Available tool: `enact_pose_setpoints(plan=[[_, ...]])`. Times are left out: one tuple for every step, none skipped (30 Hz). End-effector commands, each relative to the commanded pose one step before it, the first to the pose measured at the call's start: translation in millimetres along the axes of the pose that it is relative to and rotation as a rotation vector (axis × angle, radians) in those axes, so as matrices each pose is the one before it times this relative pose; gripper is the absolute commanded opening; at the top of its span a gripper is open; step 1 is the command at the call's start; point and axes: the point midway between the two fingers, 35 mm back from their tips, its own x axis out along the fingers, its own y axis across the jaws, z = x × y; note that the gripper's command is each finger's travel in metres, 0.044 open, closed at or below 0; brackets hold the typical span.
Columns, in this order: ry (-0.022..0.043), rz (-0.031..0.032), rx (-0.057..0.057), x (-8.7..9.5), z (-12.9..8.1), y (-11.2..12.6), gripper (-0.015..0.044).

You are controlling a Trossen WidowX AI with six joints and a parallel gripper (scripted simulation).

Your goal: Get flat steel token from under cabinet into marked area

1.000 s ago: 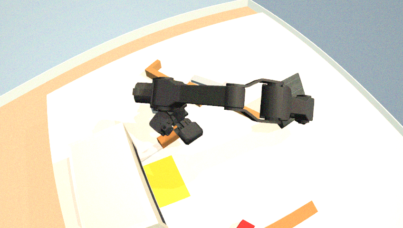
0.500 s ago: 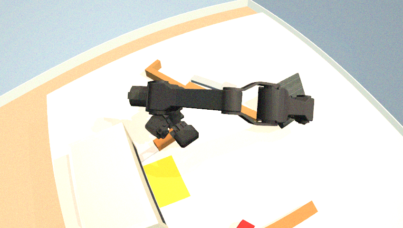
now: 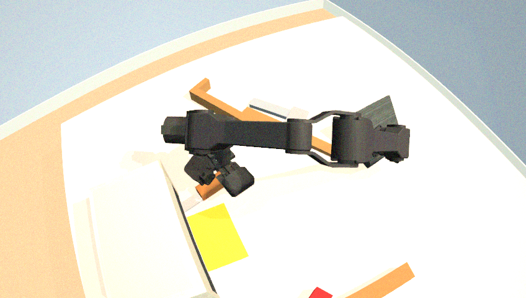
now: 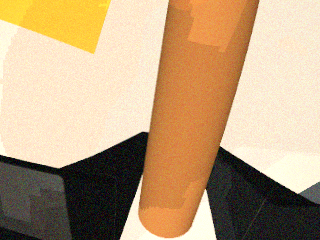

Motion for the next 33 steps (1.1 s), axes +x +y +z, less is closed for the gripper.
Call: enact_pose_setpoints(plan=[[-0.00289, -0.00043, -0.0008, -0.28, 4.44, 0.47, 0.0000], [-0.00004, 0.00004, 0.0000, 0.01, 0.92, 0.09, 0.0000], [-0.00004, 0.00004, 0.0000, 0.01, 0.92, 0.09, 0.0000], [-0.00004, 0.00004, 0.0000, 0.01, 0.92, 0.10, 0.0000], [-0.00004, 0.00004, 0.0000, 0.02, 0.92, 0.10, 0.0000], [-0.00004, 0.00004, 0.0000, 0.02, 0.91, 0.11, 0.0000], [-0.00004, 0.00004, 0.0000, 0.02, 0.91, 0.11, 0.0000], [-0.00004, 0.00005, 0.0000, 0.02, 0.91, 0.11, 0.0000], [-0.00004, 0.00005, 0.0000, 0.02, 0.91, 0.12, 0.0000], [-0.00001, 0.00003, 0.0000, 0.13, 0.28, 0.14, 0.0000], [-0.00001, 0.00005, 0.0000, 0.17, 0.32, 0.43, 0.0000], [-0.00001, 0.00007, 0.0000, 0.18, 0.31, 0.74, 0.0000], [0.00000, 0.00007, 0.0000, 0.15, 0.23, 0.87, 0.0000], [0.00000, 0.00009, 0.0000, 0.13, 0.21, 1.13, 0.0000], [0.00001, 0.00009, 0.0000, 0.08, 0.17, 1.19, 0.0000], [0.00001, 0.00009, 0.0000, 0.06, 0.15, 1.29, 0.0000], [0.00001, 0.00011, 0.0000, 0.06, 0.15, 1.53, 0.0000], [0.00001, 0.00011, 0.0000, 0.04, 0.12, 1.47, 0.0000], [0.00001, 0.00010, 0.0000, 0.02, 0.09, 1.35, 0.0000], [0.00001, 0.00009, 0.0000, 0.02, 0.06, 1.27, 0.0000], [0.00001, 0.00009, 0.0000, 0.02, 0.04, 1.25, 0.0000], [0.00002, 0.00009, 0.0000, 0.02, 0.02, 1.27, 0.0000], [0.00002, 0.00009, 0.0000, 0.04, 0.01, 1.32, 0.0000], [0.00002, 0.00009, 0.0000, 0.04, 0.00, 1.35, 0.0000], [0.00002, 0.00009, 0.0000, 0.04, 0.00, 1.36, 0.0000], [0.00002, 0.00009, 0.0000, 0.04, -0.01, 1.36, 0.0000], [0.00002, 0.00009, 0.0000, 0.03, -0.01, 1.36, 0.0000], [0.00002, 0.00009, 0.0000, 0.03, -0.01, 1.35, 0.0000], [0.00002, 0.00009, 0.0000, 0.03, -0.01, 1.34, 0.0000], [0.00002, 0.00009, 0.0000, 0.03, -0.01, 1.34, 0.0000], [0.00002, 0.00009, 0.0000, 0.02, -0.01, 1.33, 0.0000], [0.00002, 0.00009, 0.0000, 0.02, 0.00, 1.32, 0.0000], [0.00002, 0.00009, 0.0000, 0.02, 0.00, 1.31, 0.0000]])
